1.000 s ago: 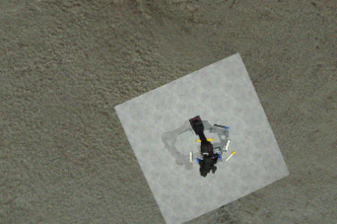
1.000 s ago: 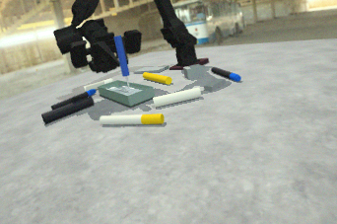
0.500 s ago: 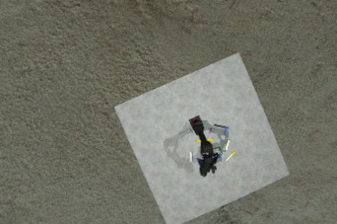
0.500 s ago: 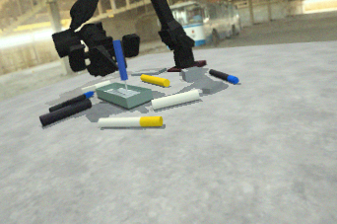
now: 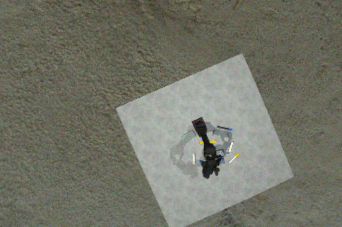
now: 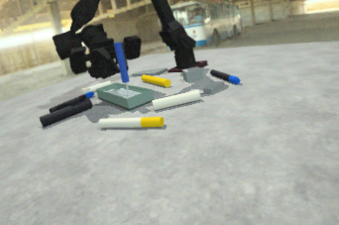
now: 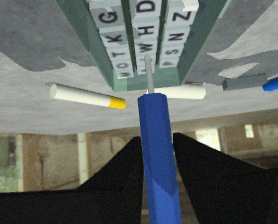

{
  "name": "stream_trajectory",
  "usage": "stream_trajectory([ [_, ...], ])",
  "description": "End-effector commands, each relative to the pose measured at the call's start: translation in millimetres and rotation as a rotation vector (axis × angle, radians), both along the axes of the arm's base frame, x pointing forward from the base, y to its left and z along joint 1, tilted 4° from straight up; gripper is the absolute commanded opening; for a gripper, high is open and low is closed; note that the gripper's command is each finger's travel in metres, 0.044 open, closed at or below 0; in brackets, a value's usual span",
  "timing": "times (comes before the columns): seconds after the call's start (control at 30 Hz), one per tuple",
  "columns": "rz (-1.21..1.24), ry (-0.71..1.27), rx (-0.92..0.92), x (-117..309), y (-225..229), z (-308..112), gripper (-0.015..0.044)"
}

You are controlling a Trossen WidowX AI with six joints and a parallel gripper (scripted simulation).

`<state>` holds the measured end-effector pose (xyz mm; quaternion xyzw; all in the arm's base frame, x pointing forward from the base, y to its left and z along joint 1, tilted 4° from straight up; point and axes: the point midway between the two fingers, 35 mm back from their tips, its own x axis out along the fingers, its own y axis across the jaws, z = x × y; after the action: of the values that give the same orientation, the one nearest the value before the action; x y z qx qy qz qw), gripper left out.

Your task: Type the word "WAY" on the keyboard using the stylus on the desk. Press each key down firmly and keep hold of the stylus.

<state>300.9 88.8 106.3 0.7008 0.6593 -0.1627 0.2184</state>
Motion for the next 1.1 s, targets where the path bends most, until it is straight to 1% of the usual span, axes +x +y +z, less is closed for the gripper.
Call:
stream_trajectory([
  [0.0, 0.001, 0.004, 0.003, -0.6, 0.2, -2.6, 0.0081],
  [0.83, 0.001, 0.004, 0.003, 0.2, 0.0, -11.9, 0.0081],
  [1.07, 0.001, 0.004, 0.003, -0.1, 0.1, -8.8, 0.0081],
])
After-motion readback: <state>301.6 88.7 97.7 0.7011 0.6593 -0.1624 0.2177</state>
